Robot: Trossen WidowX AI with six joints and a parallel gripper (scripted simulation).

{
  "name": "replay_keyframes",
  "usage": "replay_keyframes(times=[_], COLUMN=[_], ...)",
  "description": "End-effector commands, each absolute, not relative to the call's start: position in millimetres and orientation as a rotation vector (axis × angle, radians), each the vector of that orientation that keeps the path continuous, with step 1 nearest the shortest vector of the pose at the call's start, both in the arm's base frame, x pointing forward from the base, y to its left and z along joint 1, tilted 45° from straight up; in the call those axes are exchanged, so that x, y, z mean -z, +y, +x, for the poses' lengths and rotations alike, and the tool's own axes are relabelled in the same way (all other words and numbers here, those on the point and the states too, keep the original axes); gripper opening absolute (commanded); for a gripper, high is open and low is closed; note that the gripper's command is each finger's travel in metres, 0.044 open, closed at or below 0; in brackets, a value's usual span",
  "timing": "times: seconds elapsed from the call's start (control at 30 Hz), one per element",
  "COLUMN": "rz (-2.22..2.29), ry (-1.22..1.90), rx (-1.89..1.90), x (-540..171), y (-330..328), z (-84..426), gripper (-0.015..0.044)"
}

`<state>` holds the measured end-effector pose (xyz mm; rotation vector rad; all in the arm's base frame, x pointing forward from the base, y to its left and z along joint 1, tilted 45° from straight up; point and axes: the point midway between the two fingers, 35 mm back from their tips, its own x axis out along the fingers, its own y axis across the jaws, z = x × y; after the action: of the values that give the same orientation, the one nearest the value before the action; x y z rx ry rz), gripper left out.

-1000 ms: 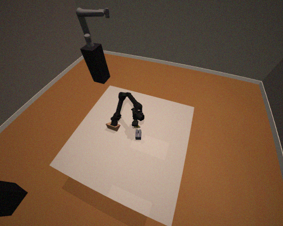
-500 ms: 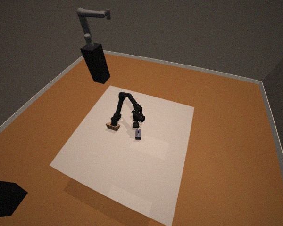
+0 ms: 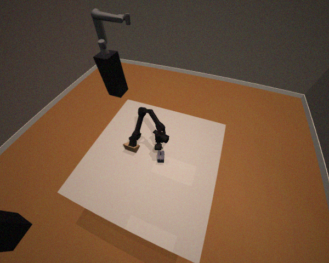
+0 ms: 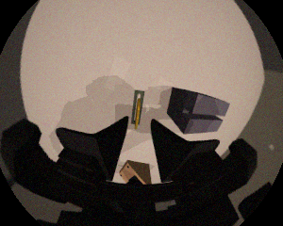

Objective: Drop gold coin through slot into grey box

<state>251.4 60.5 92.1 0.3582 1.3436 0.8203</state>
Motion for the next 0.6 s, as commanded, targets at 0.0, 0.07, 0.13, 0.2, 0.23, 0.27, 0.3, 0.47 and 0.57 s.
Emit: replay_keyframes(times=[0.0,0.07,0.13,0.2,0.23,0.27,0.3,0.47,0.57], rz=[0.369,0.369,0.369,0.369,0.369,0.370,0.370,0.370,0.371], ry=[1.351,1.351,1.351,1.351,1.351,1.351,1.351,1.350,1.350], rx=[-0.823,-0.822,-0.822,-0.822,-0.822,-0.822,-0.822,-0.823,-0.824], x=[-86,-84,-82,-79,-78,-77,-76,-71,-68], y=[67,69,71,73,75,76,77,83,86], z=[249,249,249,249,249,249,249,249,248], gripper=[0.0161,0.0161,0.0161,0.0161,0.0161,0.0161,0.0161,0.0161,0.0161])
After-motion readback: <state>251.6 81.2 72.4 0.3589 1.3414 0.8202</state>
